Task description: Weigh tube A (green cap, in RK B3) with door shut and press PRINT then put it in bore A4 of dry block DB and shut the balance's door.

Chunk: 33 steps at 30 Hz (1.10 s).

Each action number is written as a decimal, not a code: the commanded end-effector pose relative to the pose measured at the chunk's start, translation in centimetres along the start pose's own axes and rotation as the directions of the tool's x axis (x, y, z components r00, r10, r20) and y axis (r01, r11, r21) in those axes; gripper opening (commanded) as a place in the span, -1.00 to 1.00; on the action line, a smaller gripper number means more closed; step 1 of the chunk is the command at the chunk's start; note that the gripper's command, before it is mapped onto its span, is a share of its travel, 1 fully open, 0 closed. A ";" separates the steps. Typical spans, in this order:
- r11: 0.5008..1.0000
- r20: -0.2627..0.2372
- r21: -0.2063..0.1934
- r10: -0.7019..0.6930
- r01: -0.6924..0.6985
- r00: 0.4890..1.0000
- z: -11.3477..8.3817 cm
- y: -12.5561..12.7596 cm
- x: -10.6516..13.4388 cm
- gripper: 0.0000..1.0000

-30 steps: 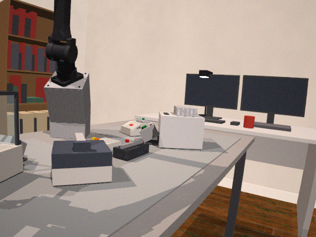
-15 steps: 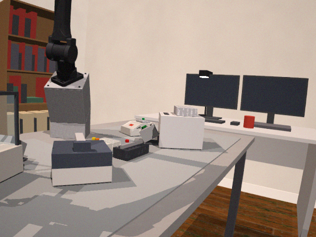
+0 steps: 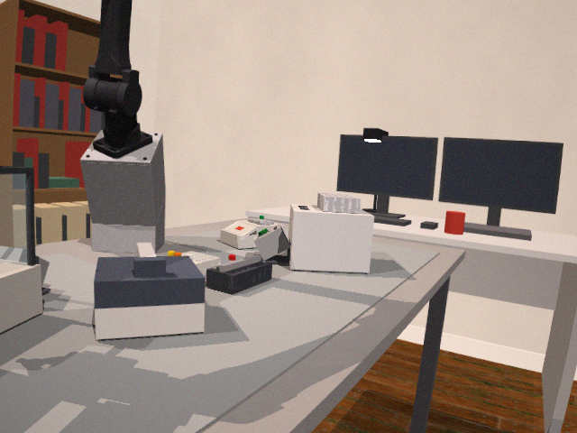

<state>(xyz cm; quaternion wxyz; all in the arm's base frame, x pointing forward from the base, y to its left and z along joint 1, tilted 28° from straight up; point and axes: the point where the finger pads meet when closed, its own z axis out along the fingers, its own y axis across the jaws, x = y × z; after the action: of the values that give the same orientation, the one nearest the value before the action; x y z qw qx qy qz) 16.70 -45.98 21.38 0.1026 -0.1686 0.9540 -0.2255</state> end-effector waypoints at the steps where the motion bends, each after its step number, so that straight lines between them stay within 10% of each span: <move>1: 1.000 0.004 0.024 -0.003 0.002 1.000 -1.0 0.0 -0.7 -0.88; 33: 1.000 0.004 0.023 -0.002 0.002 1.000 -1.0 2.9 -0.6 -0.88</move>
<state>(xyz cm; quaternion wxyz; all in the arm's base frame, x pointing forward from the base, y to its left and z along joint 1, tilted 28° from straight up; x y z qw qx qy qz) 15.90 -43.54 20.04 0.1018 -0.1683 0.9542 -0.2255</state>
